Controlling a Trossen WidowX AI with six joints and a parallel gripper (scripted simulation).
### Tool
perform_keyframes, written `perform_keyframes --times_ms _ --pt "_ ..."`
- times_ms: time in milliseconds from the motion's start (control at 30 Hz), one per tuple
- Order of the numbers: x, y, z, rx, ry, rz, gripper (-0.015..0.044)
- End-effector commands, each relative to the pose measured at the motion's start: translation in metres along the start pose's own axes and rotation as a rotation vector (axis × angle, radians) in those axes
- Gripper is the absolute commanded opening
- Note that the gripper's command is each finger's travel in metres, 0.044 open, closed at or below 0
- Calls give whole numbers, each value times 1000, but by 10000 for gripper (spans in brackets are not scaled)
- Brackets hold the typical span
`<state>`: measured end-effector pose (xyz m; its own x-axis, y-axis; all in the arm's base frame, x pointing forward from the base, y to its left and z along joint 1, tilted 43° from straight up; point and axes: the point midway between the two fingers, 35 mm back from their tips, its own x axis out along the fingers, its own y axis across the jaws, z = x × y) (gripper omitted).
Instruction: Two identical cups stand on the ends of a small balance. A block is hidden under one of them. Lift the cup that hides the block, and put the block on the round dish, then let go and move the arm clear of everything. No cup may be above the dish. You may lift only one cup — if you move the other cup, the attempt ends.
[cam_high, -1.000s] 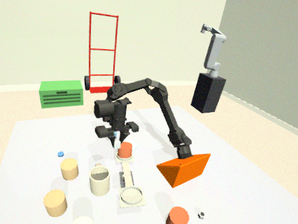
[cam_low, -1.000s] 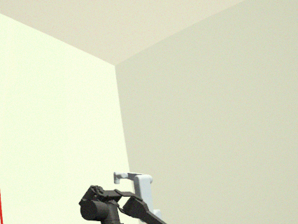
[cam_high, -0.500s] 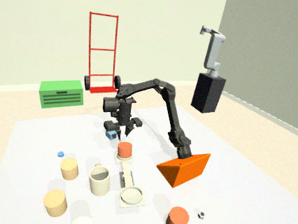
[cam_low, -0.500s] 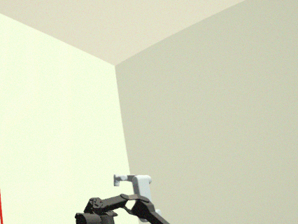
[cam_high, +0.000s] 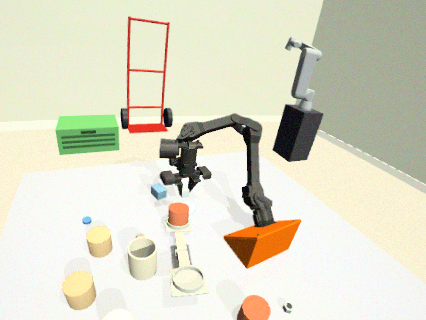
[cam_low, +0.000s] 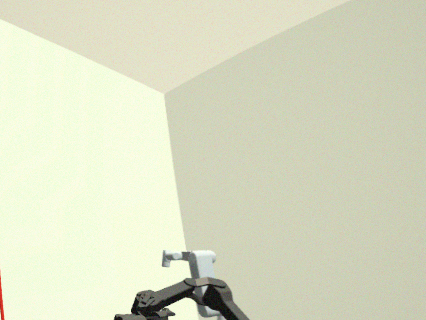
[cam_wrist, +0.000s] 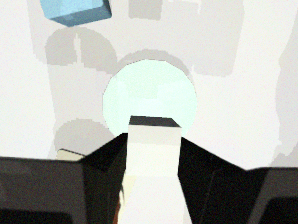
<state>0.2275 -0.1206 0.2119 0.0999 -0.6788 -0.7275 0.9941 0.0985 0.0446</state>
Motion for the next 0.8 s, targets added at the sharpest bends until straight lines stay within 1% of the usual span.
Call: perform_keyframes --times_ms 0,267,500,767 --pt "9 -3 1 -4 -3 -4 0" --pt "40 -4 1 -4 -7 -3 0" --pt "42 -4 1 -4 -7 -3 0" --pt "53 -3 2 -4 -7 -3 0"
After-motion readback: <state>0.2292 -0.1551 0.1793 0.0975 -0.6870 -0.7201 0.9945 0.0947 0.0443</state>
